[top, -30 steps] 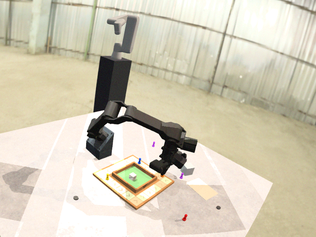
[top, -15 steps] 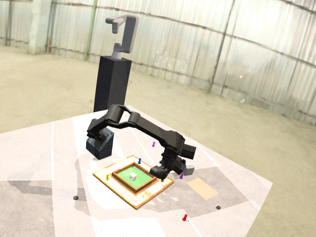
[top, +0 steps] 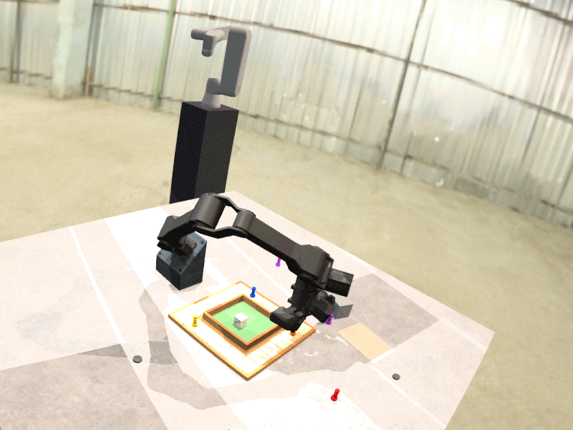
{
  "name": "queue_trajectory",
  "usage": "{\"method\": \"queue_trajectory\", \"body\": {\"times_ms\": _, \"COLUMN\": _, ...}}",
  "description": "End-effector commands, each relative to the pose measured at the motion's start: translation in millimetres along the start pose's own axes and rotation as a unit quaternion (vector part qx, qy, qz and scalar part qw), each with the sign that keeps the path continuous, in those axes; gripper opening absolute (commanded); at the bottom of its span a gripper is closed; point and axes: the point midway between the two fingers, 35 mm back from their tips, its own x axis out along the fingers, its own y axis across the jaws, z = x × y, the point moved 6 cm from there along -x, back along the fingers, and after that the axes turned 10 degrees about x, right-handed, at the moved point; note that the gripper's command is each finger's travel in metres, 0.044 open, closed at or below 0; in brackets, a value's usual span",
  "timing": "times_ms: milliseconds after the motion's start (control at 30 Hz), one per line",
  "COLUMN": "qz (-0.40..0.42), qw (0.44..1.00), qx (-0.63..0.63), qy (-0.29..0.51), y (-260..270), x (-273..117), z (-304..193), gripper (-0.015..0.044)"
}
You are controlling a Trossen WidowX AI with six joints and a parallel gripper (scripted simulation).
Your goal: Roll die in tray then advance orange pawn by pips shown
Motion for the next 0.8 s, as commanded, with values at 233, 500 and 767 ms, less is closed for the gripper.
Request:
{"method": "queue_trajectory", "body": {"times_ms": 233, "qz": 0.0, "qw": 1.0, "qx": 0.0, "qy": 0.0, "y": -0.2, "x": 1.5, "z": 0.0, "gripper": 0.0184}}
{"method": "queue_trajectory", "body": {"times_ms": 500, "qz": -0.003, "qw": 1.0, "qx": -0.007, "qy": 0.003, "y": 0.9, "x": -47.7, "z": 0.0, "gripper": 0.0394}}
{"method": "queue_trajectory", "body": {"times_ms": 767, "qz": 0.0, "qw": 1.0, "qx": -0.003, "qy": 0.003, "y": -4.7, "x": -68.3, "z": -16.8, "gripper": 0.044}}
